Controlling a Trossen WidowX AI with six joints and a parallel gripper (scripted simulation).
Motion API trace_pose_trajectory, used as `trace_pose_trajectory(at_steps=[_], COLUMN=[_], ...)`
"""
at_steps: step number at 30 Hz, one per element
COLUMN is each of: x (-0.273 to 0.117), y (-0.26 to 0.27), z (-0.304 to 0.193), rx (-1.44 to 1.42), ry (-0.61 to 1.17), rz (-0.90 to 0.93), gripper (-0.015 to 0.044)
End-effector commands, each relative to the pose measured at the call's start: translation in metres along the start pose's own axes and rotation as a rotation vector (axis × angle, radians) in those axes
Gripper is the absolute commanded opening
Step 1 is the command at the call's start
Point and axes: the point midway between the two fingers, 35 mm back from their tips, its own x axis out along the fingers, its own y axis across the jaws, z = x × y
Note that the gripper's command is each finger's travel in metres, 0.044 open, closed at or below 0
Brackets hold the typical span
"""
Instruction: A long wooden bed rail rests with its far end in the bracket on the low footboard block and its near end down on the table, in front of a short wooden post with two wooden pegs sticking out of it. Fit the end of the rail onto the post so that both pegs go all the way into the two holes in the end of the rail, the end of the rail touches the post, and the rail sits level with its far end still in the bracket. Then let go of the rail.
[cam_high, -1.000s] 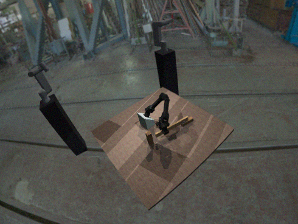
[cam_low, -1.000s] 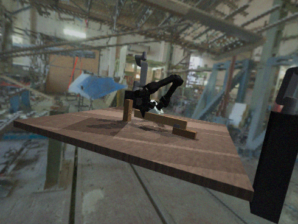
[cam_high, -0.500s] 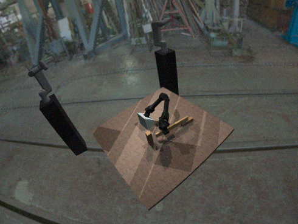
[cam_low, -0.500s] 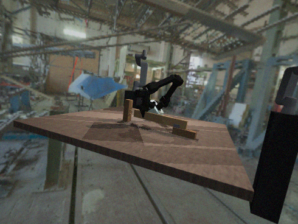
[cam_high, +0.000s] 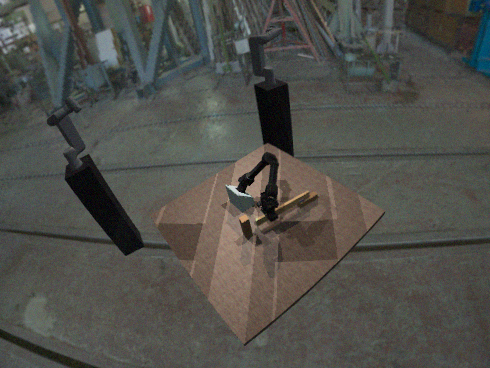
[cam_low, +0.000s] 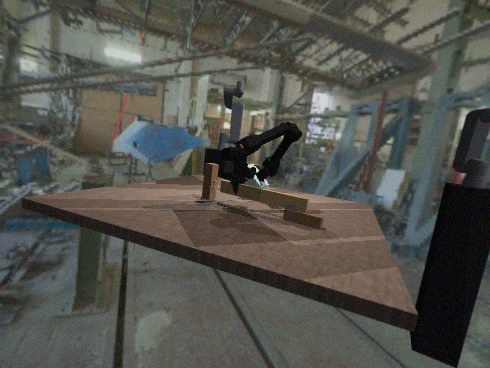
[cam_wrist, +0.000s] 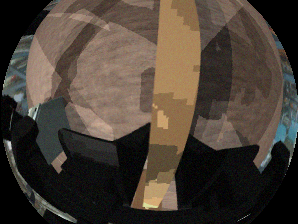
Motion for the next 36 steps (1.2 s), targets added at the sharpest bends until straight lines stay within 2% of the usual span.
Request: trace_pose_trajectory(at_steps=[1,36], x=[-0.0049,-0.0013], y=[0.0000,0.0013], z=[0.0003,-0.0004], rx=[0.002,0.002], ry=[-0.002,-0.002], rz=[-0.009,-0.009], gripper=[0.0000,0.0000])
